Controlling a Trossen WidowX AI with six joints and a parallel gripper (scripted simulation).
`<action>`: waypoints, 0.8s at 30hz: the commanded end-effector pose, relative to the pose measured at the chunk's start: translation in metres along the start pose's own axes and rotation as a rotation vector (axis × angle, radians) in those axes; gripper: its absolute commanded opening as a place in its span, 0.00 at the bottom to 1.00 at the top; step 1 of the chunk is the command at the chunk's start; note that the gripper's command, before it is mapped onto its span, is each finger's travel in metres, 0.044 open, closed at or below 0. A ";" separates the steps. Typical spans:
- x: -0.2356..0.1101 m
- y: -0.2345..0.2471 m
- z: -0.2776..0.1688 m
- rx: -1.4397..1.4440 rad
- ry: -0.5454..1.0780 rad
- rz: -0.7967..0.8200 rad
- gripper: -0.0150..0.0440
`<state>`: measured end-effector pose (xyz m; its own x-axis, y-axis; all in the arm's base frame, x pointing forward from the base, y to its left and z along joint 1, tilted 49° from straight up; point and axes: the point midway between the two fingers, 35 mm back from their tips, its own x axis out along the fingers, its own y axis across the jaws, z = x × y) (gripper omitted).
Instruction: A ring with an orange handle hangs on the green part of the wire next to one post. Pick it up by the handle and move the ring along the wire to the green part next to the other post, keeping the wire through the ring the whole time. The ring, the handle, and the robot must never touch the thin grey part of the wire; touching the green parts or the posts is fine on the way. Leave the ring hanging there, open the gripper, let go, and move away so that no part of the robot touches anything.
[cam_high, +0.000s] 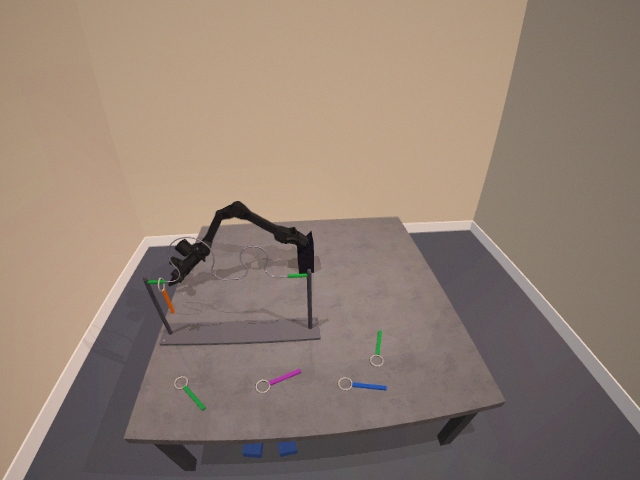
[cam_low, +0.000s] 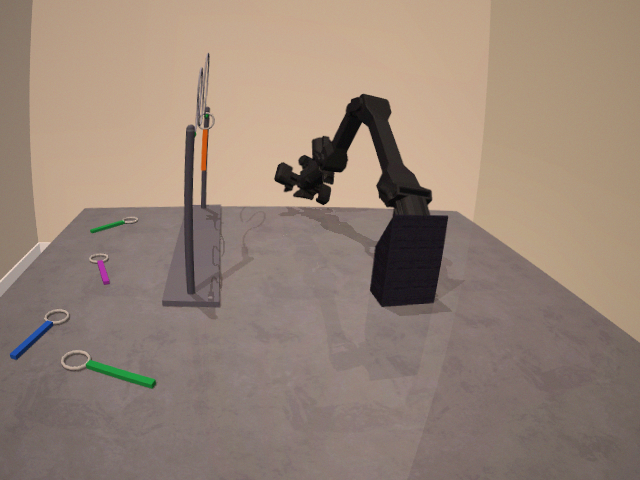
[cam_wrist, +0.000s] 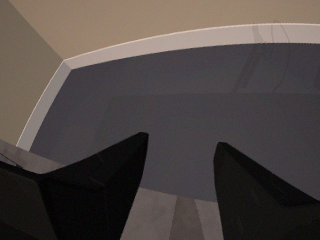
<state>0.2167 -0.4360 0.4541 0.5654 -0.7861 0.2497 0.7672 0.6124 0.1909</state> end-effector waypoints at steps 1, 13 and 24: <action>0.008 0.045 -0.019 -0.195 0.062 0.231 0.53; -0.023 0.170 -0.071 -0.726 -0.106 1.021 0.53; -0.038 0.189 -0.078 -0.800 -0.215 1.174 0.53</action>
<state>0.3644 -0.2997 0.4047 0.9827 0.1815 0.0353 -0.0909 0.6403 -0.7627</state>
